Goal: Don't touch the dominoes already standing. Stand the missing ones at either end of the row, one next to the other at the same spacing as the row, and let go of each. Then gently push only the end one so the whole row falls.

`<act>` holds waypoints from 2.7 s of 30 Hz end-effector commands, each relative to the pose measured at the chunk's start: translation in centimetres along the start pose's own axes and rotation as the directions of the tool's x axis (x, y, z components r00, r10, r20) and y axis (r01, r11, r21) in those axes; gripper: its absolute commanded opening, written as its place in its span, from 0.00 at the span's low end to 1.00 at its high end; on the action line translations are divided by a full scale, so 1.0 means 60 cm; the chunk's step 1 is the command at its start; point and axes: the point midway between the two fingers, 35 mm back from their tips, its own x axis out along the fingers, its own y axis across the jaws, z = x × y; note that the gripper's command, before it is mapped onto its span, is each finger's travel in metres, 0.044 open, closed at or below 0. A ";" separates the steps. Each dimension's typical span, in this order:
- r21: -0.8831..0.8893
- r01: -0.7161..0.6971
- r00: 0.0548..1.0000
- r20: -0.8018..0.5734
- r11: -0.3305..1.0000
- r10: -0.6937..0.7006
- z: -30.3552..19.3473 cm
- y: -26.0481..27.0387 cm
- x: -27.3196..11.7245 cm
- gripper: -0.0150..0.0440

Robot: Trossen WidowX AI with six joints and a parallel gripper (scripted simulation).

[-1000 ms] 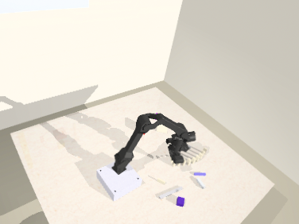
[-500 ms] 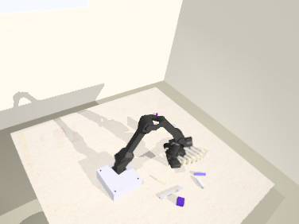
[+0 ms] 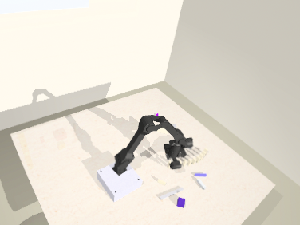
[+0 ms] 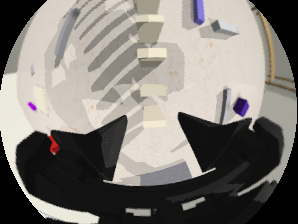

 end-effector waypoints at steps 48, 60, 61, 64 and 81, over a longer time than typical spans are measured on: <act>0.627 0.014 1.000 -0.008 0.779 -0.012 -0.111 -0.214 0.015 1.00; 0.627 0.014 1.000 -0.009 0.779 -0.012 -0.113 -0.214 0.040 1.00; 0.627 0.014 1.000 -0.009 0.779 -0.012 -0.113 -0.214 0.040 1.00; 0.627 0.014 1.000 -0.009 0.779 -0.012 -0.113 -0.214 0.040 1.00; 0.627 0.014 1.000 -0.009 0.779 -0.012 -0.113 -0.214 0.040 0.29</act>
